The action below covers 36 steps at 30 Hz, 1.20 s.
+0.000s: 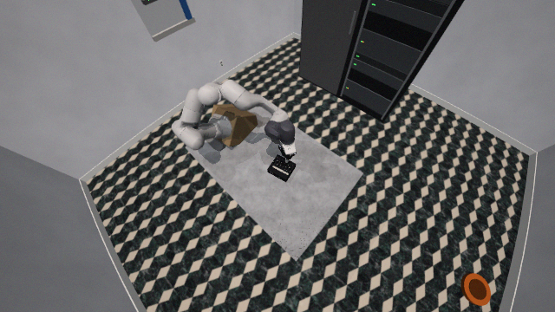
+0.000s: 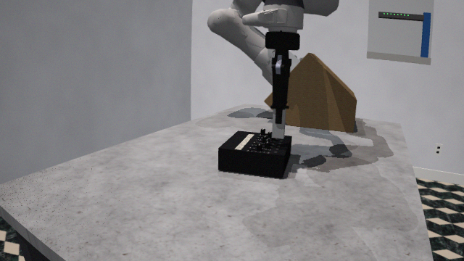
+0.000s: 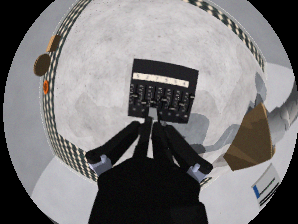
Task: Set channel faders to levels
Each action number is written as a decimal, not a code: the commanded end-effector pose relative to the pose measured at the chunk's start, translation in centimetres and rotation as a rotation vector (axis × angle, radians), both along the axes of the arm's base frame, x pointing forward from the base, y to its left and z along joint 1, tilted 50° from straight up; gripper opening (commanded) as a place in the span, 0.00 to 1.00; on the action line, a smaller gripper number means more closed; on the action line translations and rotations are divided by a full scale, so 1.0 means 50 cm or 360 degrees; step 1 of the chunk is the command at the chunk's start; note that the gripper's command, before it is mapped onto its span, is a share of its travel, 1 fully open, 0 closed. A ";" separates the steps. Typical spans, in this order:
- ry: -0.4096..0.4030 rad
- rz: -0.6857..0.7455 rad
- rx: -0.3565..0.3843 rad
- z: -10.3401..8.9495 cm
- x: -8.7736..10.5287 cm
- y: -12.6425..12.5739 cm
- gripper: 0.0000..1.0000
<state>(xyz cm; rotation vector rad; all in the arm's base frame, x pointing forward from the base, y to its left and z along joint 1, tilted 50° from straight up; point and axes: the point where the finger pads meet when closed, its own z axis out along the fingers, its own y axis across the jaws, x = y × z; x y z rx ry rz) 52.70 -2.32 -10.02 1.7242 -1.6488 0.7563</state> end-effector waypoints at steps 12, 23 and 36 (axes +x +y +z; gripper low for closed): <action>-0.0001 0.0000 0.0000 -0.001 0.001 -0.004 0.00; -0.0001 0.0000 0.0000 -0.007 0.000 -0.011 0.00; -0.0001 0.0000 0.0000 -0.016 0.000 -0.021 0.00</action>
